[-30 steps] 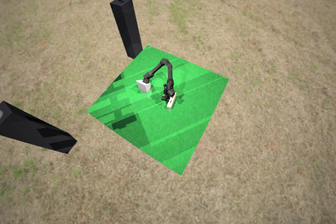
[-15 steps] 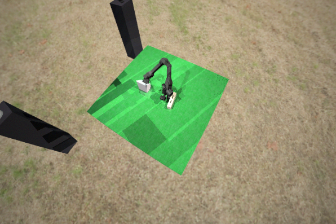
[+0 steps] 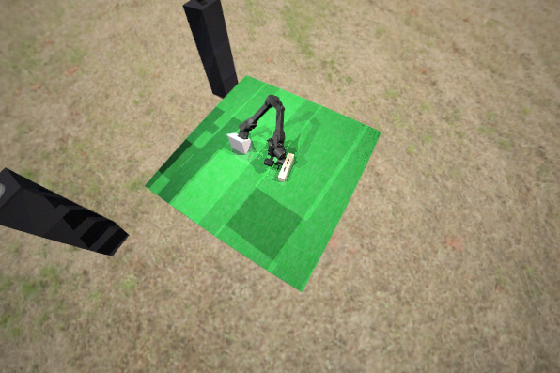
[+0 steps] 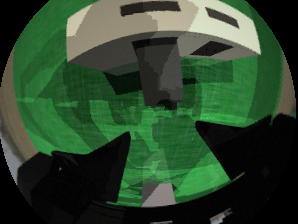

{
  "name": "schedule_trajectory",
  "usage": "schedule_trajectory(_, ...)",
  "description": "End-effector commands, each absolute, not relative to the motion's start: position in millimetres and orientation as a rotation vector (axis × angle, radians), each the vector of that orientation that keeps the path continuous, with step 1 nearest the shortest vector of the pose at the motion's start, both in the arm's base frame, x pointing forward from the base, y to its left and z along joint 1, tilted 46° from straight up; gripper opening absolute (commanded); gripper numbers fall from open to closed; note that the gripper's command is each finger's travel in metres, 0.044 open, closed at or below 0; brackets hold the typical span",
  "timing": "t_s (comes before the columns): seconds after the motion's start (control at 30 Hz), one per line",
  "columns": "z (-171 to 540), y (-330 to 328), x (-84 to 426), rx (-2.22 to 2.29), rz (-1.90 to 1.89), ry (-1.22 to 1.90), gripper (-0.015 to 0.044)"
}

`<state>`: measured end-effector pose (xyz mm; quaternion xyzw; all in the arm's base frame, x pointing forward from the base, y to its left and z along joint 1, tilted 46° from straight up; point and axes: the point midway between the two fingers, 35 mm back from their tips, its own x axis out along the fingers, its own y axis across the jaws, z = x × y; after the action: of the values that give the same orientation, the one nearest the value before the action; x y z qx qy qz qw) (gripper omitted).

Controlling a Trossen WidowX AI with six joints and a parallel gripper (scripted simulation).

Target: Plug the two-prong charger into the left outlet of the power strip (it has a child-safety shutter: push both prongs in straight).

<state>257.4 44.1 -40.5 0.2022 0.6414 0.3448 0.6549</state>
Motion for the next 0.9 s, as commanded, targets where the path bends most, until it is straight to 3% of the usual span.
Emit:
schedule_trajectory(0.0,-33,37,263,0.504,0.713,1.389,0.0440)
schedule_trajectory(0.27,13,-7,276,0.733,0.404,1.001,0.0440)
schedule_trajectory(0.87,14,-8,276,0.737,0.399,0.993,0.0440)
